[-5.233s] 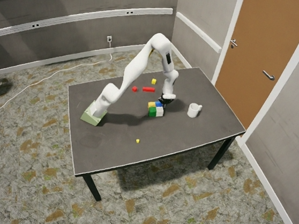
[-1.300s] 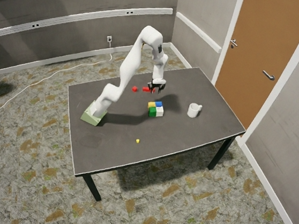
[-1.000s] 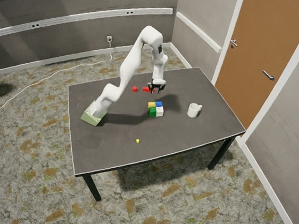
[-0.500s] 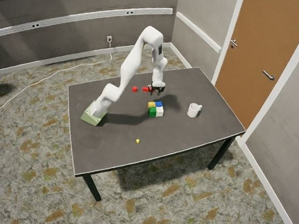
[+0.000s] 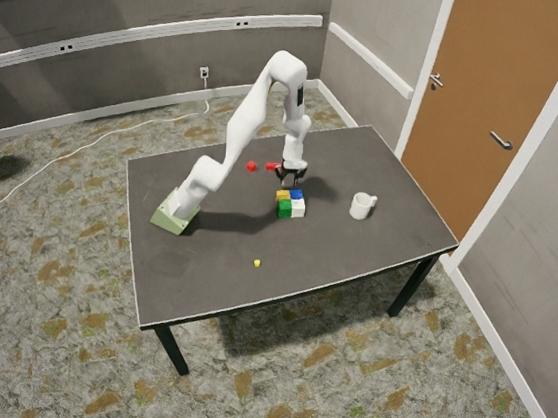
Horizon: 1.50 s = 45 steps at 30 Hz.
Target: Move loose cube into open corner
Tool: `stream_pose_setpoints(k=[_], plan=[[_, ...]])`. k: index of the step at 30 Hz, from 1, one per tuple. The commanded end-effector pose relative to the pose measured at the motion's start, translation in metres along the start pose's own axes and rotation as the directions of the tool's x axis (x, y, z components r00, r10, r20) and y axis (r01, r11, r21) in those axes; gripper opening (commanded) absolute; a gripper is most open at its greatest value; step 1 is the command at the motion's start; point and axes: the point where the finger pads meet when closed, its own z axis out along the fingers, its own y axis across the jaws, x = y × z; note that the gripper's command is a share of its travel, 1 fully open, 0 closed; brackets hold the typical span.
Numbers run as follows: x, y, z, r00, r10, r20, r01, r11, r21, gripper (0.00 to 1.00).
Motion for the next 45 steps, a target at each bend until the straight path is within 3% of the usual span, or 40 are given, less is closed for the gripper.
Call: stream_pose_setpoints(k=[1,15,45], plan=[[0.005,0.001,0.013,1.000,0.003,-0.017,-0.003,1.000,-0.006,0.56],[0.005,0.001,0.029,1.000,0.003,-0.017,-0.003,1.000,-0.006,0.56],[0.005,0.001,0.030,1.000,0.003,-0.017,-0.003,1.000,-0.006,0.56]])
